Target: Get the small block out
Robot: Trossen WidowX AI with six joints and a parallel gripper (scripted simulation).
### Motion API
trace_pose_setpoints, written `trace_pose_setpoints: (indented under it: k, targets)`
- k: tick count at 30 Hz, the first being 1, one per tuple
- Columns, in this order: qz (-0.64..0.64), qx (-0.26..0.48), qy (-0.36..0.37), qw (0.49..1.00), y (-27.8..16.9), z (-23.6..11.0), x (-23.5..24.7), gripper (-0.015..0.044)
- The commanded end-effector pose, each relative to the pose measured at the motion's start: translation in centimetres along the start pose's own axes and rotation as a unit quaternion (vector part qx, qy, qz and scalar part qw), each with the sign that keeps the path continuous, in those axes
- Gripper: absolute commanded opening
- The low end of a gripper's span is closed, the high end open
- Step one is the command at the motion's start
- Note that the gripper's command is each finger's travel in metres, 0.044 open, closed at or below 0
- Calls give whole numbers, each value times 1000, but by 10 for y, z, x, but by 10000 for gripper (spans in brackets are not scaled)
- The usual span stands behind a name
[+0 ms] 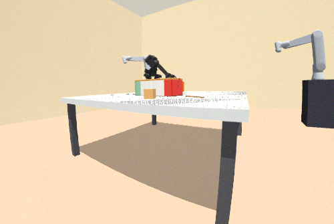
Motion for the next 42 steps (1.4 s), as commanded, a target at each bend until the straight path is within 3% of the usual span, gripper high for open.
trace_pose_setpoints:
  k: [1, 9, 13, 14, 19, 28, 38, 42]
  targets:
    - [-1, 4, 7, 1000, -8, -10, 4, 400]
    - [-16, 4, 19, 1000, -109, -84, -5, 400]
    - [-17, 0, 21, 1000, -123, -94, -11, 400]
    - [-22, 4, 26, 999, -111, -85, -6, 400]
    - [93, 45, 46, 994, -78, -86, -3, 285]
    - [390, 142, 84, 906, 4, -79, -13, 285]
    - [658, 224, 105, 711, 73, -59, -46, 285]
    - [662, 225, 105, 707, 74, -59, -47, 285]
Point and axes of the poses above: the point midway between the two fingers, 35 mm back from their tips, its own z axis out along the fingers, its own x axis across the jaws, y = z × x, the point moved 2 cm from there along -z, back along the fingers, and after that the axes turned 3 degrees about z, right-handed, at the moved point
